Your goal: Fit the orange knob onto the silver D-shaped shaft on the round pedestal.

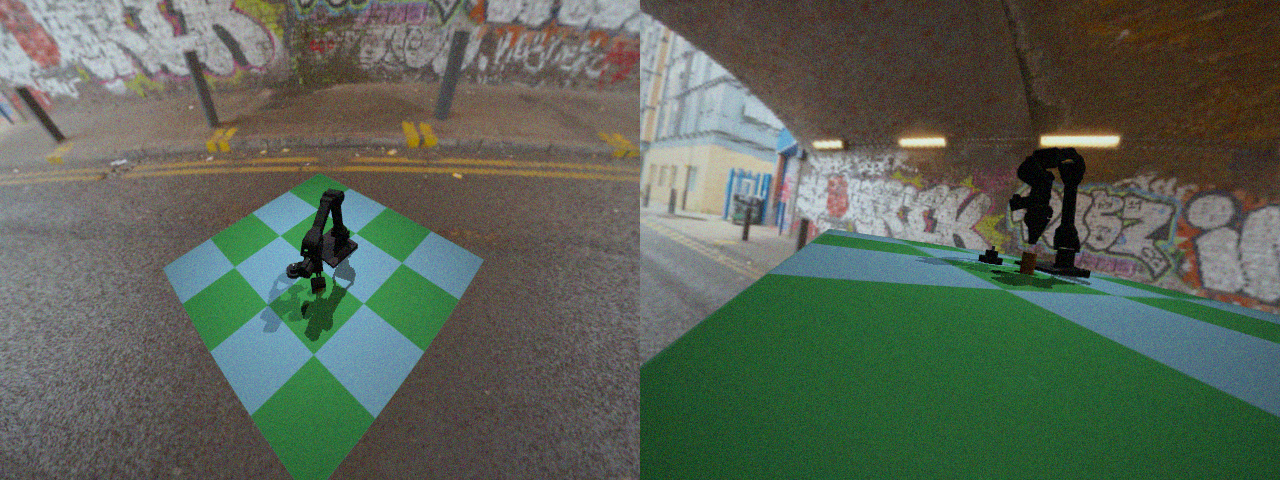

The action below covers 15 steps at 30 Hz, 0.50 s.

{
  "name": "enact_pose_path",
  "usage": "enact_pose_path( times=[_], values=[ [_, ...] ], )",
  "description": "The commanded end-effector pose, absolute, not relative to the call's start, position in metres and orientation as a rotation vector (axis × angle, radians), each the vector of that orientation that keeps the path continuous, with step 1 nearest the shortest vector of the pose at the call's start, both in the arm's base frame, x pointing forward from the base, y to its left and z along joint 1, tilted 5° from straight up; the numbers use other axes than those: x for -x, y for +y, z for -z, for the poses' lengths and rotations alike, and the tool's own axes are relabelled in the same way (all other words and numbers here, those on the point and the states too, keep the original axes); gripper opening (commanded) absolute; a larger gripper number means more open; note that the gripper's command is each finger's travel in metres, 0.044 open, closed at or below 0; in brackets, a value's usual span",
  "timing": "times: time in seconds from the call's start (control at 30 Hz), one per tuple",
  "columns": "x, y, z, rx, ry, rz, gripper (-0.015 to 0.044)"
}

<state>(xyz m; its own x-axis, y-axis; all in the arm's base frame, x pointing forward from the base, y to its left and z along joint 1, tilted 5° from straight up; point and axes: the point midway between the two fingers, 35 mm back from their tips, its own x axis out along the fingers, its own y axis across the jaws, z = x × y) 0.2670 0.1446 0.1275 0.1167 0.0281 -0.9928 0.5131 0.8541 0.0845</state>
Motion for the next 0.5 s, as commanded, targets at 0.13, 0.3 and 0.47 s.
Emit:
enact_pose_path(
  times=[0.13, 0.3, 0.47],
  values=[
    [-0.268, 0.143, -0.115, -0.462, 1.424, 0.385, 0.044],
    [-0.269, 0.144, -0.107, -0.462, 1.424, 0.385, 0.044],
    [-0.271, 0.144, -0.099, -0.462, 1.424, 0.385, 0.044]
  ],
)
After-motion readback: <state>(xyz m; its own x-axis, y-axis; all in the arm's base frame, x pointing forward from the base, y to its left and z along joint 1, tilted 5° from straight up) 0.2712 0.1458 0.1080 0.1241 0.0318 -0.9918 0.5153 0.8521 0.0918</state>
